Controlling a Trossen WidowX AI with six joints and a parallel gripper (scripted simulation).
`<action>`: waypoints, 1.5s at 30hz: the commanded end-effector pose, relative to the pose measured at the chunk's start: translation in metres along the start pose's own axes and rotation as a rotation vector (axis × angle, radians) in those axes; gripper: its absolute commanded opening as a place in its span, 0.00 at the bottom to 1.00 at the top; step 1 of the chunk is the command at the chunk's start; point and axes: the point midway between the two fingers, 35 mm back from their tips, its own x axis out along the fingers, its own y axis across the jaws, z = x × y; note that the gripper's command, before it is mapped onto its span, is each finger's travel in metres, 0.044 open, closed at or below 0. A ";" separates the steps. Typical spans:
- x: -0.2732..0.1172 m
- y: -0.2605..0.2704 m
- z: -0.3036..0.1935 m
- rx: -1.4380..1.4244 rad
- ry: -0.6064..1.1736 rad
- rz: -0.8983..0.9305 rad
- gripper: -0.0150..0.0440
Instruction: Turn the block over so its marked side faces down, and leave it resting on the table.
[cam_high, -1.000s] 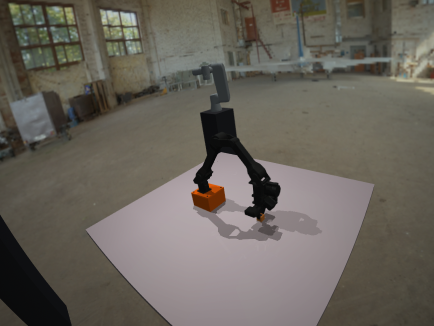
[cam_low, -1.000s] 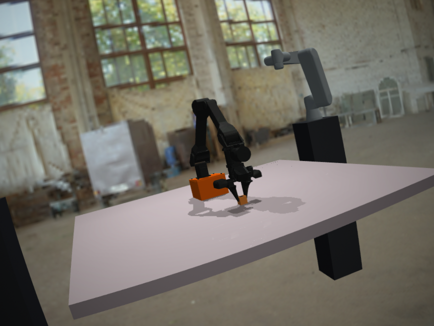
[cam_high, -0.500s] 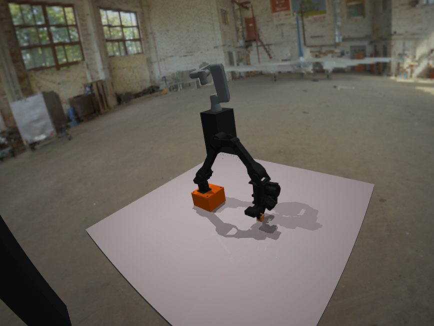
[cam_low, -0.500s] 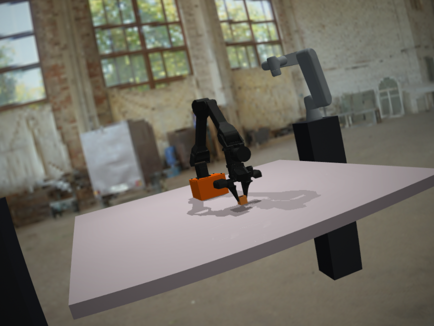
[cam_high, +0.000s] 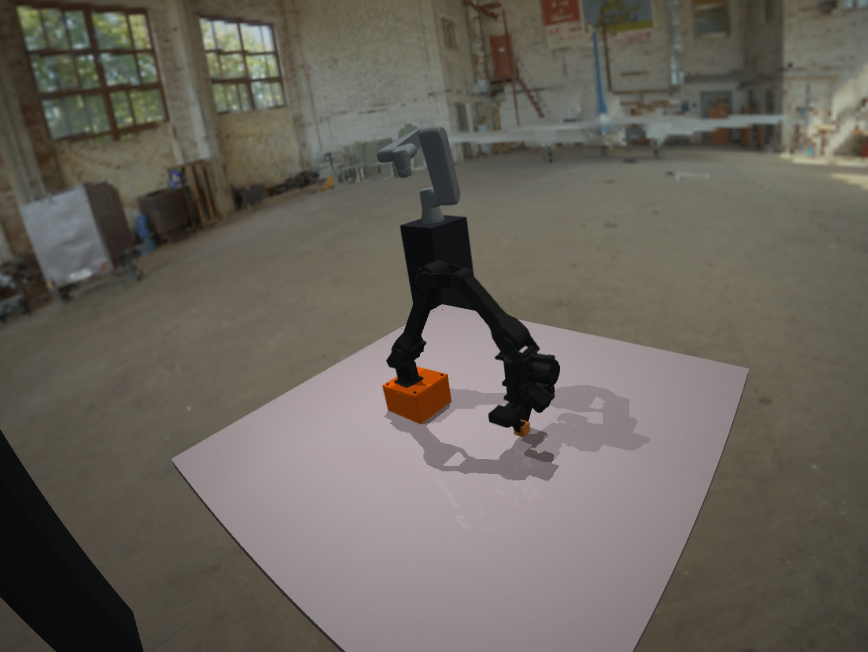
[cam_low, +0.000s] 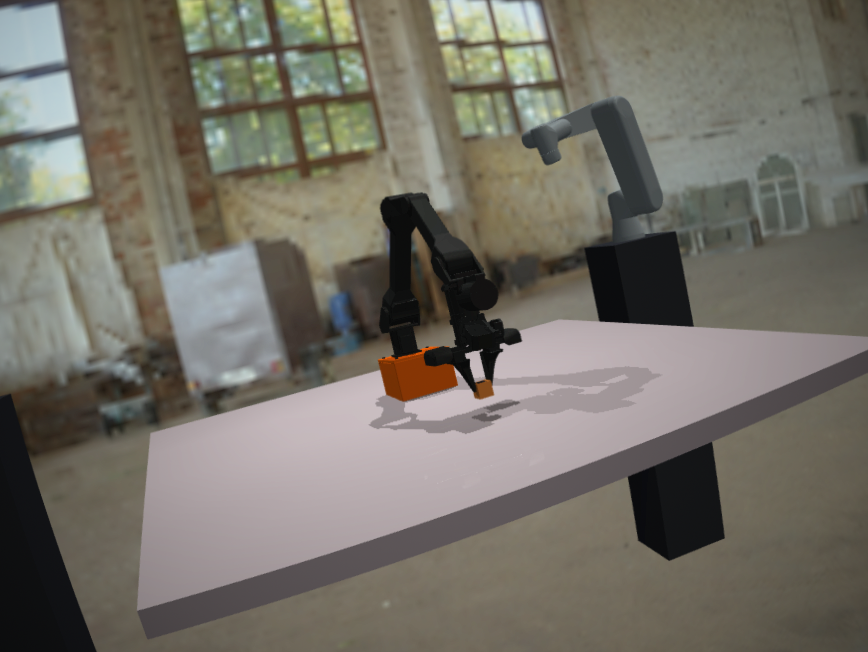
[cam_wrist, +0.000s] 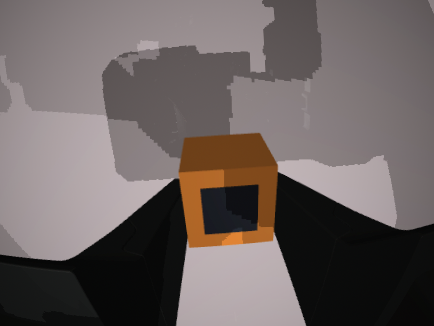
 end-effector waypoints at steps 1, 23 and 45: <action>-0.001 0.000 0.000 -0.003 -0.049 -0.002 0.25; 0.007 0.000 -0.003 -0.003 -0.384 -0.002 0.25; 0.027 0.001 0.002 -0.005 -0.634 -0.003 0.25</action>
